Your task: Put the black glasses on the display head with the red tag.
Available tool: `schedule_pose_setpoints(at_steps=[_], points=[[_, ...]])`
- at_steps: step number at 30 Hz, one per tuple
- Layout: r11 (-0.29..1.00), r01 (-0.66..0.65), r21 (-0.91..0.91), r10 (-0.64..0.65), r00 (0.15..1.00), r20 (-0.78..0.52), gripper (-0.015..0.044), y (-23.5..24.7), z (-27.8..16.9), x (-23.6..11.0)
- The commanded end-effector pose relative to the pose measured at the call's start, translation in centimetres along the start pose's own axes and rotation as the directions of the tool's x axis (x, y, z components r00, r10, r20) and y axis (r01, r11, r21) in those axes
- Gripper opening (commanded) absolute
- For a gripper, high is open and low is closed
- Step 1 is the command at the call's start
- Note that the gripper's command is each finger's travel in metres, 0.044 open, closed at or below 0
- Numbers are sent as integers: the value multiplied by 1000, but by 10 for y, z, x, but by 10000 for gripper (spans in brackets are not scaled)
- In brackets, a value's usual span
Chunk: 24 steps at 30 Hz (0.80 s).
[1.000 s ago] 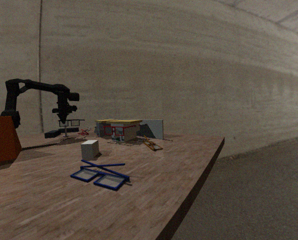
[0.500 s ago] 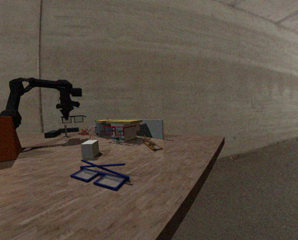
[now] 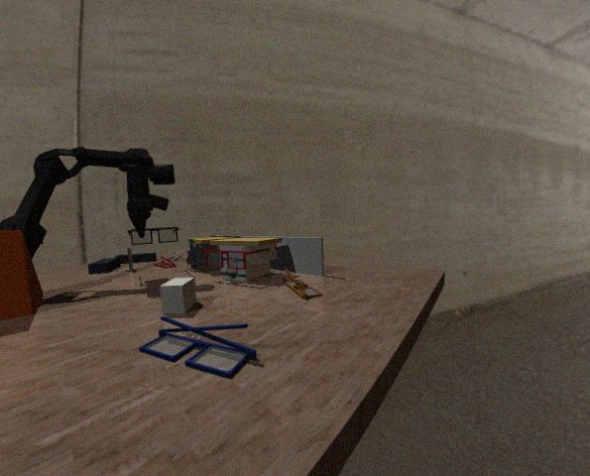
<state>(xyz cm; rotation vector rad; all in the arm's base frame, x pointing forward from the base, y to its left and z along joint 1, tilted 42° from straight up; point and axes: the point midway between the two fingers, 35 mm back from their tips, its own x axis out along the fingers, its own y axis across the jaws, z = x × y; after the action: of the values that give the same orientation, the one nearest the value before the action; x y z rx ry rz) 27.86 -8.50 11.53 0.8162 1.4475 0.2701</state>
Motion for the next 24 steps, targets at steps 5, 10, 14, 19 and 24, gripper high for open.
schedule_pose_setpoints(at_steps=[5, 10, 14, 19, 24], points=[[994, -9, -109, 8, 1000, -14, 0, -56, -4, 4], [982, -25, -185, 22, 1000, -17, 0, -89, -11, 7], [975, -34, -221, 31, 999, -18, 0, -105, -16, 9], [974, -35, -223, 32, 999, -18, 0, -106, -16, 10], [974, -34, -223, 31, 999, -18, 0, -106, -16, 13]])
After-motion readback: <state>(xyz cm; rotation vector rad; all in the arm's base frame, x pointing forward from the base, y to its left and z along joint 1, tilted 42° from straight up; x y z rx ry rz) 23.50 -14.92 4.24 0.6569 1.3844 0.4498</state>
